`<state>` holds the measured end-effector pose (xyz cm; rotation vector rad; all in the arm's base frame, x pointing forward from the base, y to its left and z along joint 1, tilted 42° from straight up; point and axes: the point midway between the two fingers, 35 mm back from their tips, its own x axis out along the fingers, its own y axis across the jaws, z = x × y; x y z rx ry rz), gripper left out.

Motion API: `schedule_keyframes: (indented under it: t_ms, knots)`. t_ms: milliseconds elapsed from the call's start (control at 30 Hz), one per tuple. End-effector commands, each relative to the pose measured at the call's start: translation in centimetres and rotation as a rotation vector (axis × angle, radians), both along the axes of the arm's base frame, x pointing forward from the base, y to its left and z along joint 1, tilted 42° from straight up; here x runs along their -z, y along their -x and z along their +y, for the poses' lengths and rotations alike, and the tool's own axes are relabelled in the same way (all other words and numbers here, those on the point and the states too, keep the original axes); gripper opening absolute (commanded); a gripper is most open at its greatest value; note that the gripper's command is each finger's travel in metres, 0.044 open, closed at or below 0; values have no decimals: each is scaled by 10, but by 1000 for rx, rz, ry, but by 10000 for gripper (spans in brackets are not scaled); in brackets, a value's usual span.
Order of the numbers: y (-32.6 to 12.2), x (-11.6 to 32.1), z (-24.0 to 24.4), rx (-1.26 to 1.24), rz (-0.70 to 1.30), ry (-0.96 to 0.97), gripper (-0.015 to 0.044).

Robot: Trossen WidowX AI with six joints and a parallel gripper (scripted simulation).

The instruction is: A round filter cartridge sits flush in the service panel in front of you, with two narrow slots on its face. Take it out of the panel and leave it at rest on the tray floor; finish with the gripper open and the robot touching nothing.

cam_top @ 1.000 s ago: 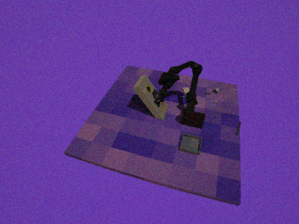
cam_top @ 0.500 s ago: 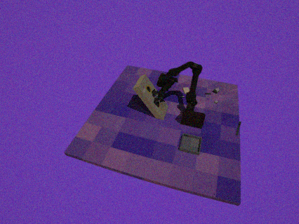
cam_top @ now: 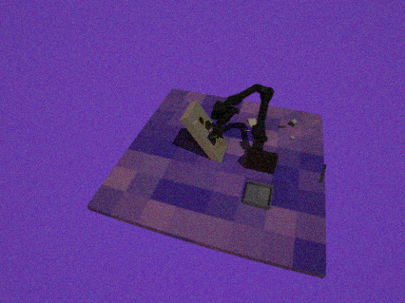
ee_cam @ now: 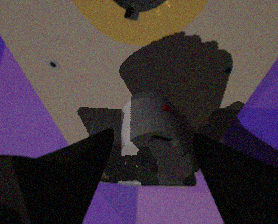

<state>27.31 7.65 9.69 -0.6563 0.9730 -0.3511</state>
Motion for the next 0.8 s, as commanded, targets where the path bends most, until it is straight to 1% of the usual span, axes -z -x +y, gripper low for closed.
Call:
schedule_keyframes:
  t_ms: [0,433,667,700,767]
  knots:
    - [0,0,0,0,0,0,285]
    - [0,0,0,0,0,0,198]
    - [-5,-6,5,0,0,-1,14]
    - [-7,-8,7,0,0,-1,0]
    - [-11,-12,11,-1,0,-1,0]
